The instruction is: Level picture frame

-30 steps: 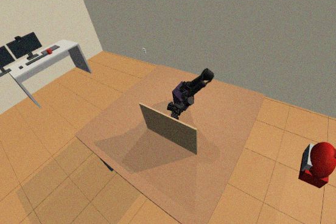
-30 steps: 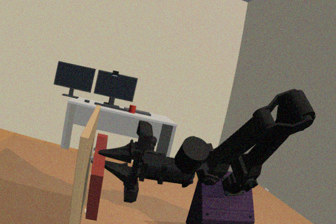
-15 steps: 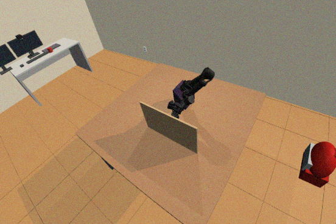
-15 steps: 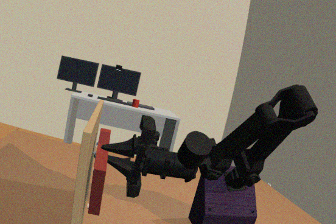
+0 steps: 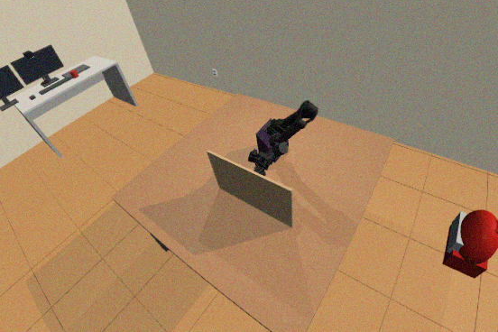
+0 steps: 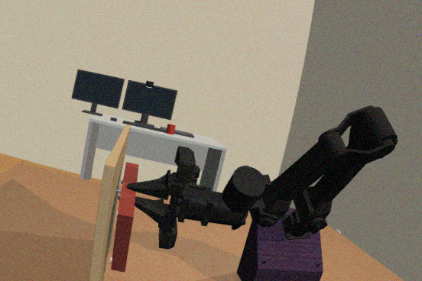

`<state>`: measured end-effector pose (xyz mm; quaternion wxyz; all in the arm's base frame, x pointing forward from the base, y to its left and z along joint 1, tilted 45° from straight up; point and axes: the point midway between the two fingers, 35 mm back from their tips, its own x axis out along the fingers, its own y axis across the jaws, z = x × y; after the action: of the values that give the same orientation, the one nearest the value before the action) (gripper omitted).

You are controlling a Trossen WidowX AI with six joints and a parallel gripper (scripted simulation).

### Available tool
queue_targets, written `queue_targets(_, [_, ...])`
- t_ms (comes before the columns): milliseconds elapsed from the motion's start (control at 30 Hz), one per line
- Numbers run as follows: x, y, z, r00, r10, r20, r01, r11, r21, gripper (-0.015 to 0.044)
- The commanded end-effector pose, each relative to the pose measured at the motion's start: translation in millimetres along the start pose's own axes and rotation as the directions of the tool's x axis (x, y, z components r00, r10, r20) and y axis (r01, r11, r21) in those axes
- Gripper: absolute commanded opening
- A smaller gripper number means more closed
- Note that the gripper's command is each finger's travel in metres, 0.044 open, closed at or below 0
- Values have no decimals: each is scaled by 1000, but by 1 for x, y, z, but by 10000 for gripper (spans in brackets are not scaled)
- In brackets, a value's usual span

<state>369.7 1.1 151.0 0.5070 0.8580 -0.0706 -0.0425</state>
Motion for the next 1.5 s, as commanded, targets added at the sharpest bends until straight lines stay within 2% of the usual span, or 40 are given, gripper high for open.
queue_targets(0, [0, 1, 2, 1000, 13, 10, -13, 1000, -1, 0])
queue_targets(700, [0, -2, 1, 1000, 2, 3, -2, 1000, 5, 0])
queue_targets(1467, [1, -3, 2, 1000, 3, 1, -3, 988, 151, 0])
